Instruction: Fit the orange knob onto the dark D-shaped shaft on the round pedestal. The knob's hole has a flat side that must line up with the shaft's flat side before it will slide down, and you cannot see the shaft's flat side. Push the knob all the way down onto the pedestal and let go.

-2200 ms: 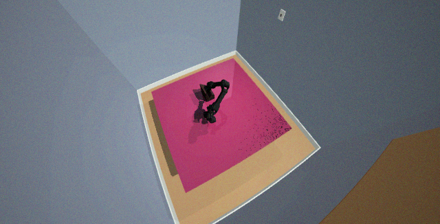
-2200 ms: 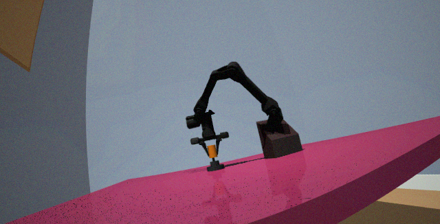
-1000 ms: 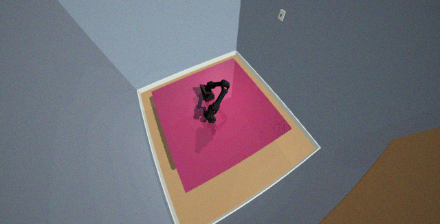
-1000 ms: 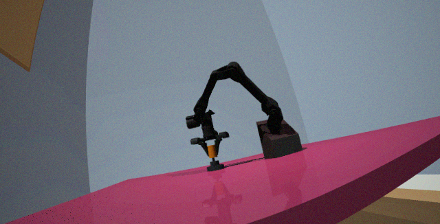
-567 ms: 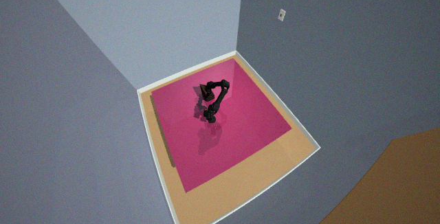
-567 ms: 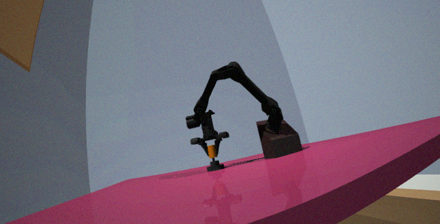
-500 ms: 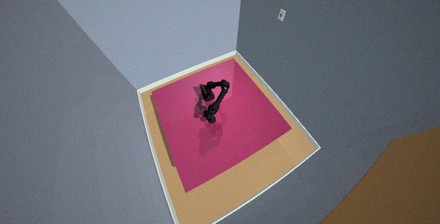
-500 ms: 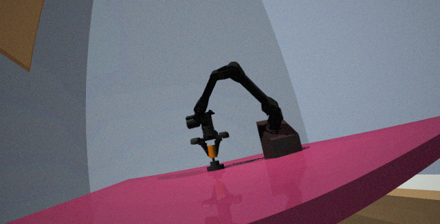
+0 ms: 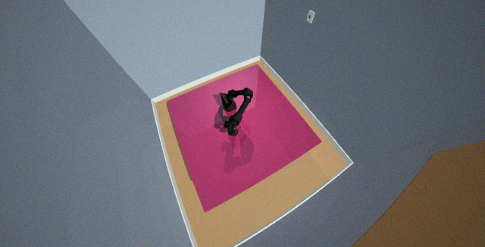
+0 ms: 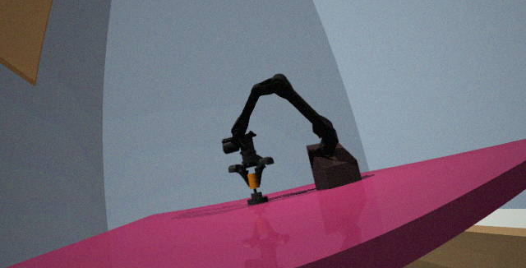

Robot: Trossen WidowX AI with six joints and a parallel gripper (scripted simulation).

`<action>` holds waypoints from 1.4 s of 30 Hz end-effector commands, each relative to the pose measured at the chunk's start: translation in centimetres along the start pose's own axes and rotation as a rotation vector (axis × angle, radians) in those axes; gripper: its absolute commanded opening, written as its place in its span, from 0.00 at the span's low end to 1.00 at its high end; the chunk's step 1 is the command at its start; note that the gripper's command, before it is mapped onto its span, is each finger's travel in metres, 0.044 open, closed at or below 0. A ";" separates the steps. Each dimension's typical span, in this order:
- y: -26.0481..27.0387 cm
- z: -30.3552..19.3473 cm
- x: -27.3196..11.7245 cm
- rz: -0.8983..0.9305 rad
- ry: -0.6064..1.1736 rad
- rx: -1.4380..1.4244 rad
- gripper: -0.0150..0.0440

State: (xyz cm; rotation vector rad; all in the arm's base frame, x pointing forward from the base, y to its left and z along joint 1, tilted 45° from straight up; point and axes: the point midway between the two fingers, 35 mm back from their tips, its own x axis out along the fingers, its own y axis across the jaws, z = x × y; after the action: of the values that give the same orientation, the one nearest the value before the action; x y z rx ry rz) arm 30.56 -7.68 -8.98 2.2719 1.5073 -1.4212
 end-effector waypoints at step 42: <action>0.0 0.0 0.3 0.000 0.000 0.232 0.25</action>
State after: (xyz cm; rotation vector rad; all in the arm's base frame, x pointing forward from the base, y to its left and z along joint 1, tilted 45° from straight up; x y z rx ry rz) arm 30.53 -7.55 -9.10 2.3916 1.4121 -1.6688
